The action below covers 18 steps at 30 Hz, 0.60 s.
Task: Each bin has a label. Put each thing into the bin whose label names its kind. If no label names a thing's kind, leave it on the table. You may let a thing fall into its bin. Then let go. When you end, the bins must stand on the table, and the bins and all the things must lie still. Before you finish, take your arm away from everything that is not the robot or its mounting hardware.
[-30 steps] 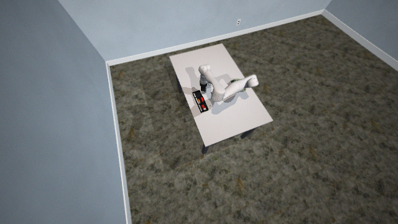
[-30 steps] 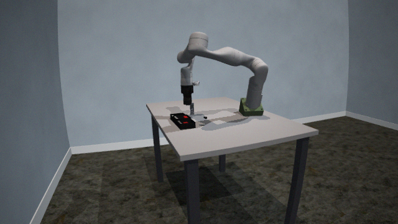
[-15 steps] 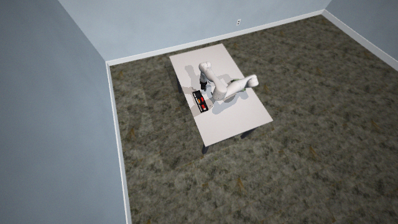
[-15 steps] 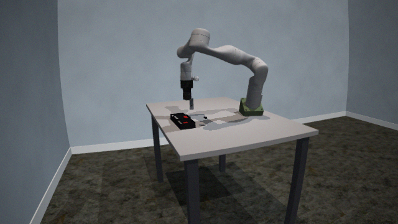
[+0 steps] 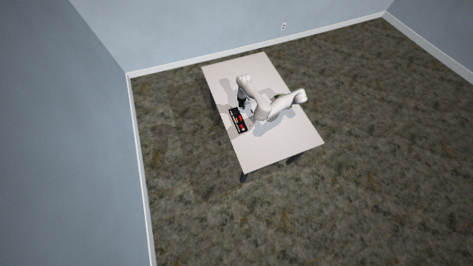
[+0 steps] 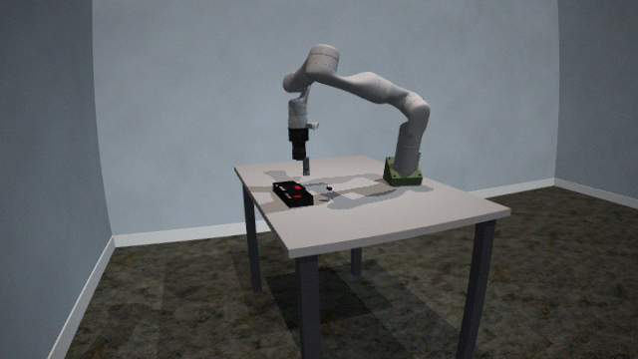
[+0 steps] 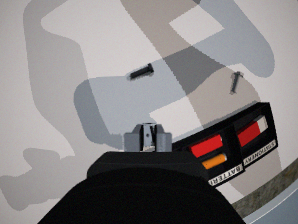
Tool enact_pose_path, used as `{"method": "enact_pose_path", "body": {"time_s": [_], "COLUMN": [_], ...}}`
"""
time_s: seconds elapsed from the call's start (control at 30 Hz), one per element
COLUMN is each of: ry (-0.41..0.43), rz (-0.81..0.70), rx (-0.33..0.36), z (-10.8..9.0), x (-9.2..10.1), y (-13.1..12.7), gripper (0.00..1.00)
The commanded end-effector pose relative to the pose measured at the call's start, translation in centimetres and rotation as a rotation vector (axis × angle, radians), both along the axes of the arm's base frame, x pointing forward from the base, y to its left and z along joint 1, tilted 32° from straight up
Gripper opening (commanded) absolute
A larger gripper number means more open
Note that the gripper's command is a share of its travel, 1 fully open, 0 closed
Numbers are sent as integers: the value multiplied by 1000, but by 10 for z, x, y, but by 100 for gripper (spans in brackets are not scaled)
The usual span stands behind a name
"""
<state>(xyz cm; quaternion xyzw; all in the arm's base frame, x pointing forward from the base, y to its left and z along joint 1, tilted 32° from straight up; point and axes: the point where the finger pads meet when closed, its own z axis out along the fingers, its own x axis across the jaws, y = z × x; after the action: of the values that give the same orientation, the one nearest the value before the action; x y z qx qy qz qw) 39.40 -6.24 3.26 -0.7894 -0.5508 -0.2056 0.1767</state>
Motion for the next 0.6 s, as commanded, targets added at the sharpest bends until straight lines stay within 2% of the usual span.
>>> {"method": "enact_pose_path", "body": {"time_s": [0.0, 0.2, 0.27, 0.5, 0.57], "ry": [2, -2, -2, -4, -62], "rz": [9, 11, 11, 12, 115], "rx": [-2, -6, -6, -5, -18], "z": [13, 31, 31, 49, 54], "x": [5, 20, 20, 33, 38], "y": [18, 44, 44, 71, 81], "gripper": [32, 32, 32, 32, 32]}}
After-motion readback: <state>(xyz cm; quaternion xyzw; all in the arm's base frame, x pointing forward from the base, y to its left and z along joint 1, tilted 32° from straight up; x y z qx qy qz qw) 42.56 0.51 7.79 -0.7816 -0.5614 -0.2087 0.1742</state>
